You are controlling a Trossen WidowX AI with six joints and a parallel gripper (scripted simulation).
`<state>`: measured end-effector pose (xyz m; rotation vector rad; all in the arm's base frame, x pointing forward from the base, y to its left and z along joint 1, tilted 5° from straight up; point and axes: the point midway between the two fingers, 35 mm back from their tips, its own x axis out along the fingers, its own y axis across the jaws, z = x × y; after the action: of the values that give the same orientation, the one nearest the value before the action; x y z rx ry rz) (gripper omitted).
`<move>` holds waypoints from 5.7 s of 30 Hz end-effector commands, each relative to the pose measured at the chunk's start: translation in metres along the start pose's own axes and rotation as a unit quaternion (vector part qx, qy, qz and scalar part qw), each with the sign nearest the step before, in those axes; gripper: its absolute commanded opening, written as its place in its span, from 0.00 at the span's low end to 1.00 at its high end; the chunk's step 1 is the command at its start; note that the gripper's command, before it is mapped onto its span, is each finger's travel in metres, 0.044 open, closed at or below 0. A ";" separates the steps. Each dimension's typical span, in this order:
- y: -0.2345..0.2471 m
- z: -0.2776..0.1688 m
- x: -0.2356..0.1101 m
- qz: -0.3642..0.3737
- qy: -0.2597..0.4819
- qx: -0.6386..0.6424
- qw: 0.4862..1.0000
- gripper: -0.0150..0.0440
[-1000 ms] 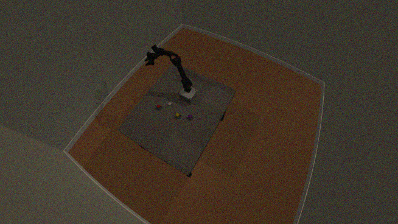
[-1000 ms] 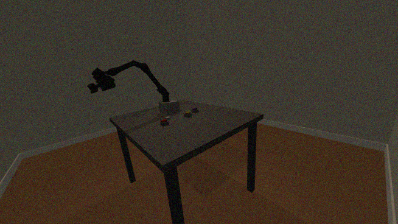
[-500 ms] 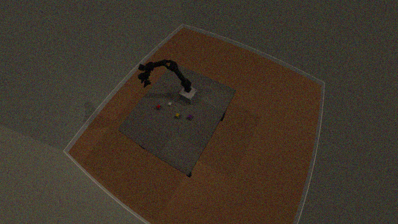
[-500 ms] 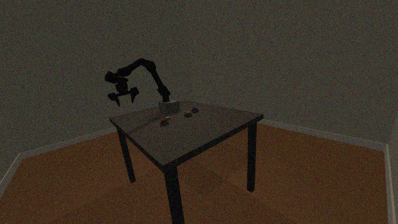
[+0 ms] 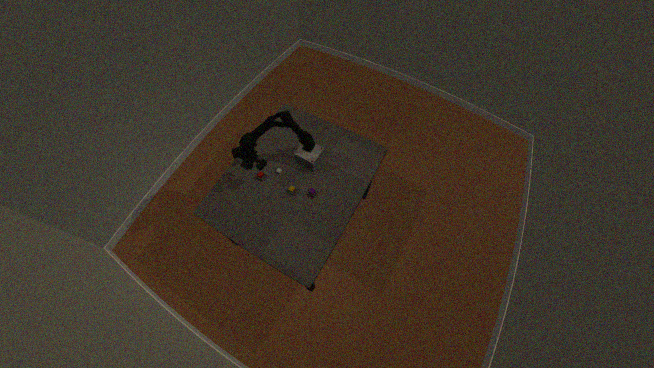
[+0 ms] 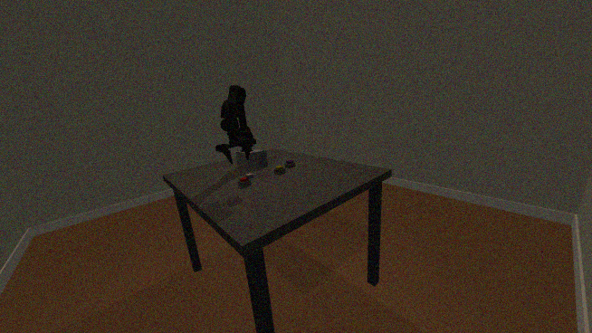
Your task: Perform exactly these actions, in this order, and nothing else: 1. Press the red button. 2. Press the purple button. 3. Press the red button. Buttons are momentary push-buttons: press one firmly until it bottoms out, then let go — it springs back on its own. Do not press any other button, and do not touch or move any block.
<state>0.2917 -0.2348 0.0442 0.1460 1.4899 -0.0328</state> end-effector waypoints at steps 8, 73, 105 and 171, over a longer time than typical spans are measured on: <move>0.011 -0.008 0.035 -0.011 0.035 -0.018 0.999 0.80; 0.011 -0.015 0.100 -0.011 0.035 -0.018 0.999 0.29; 0.167 0.013 0.001 -0.023 0.031 -0.047 0.998 0.29; 0.372 -0.095 0.098 0.007 0.039 -0.017 0.999 0.29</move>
<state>0.2508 0.1525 -0.0292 0.1282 1.5554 0.0152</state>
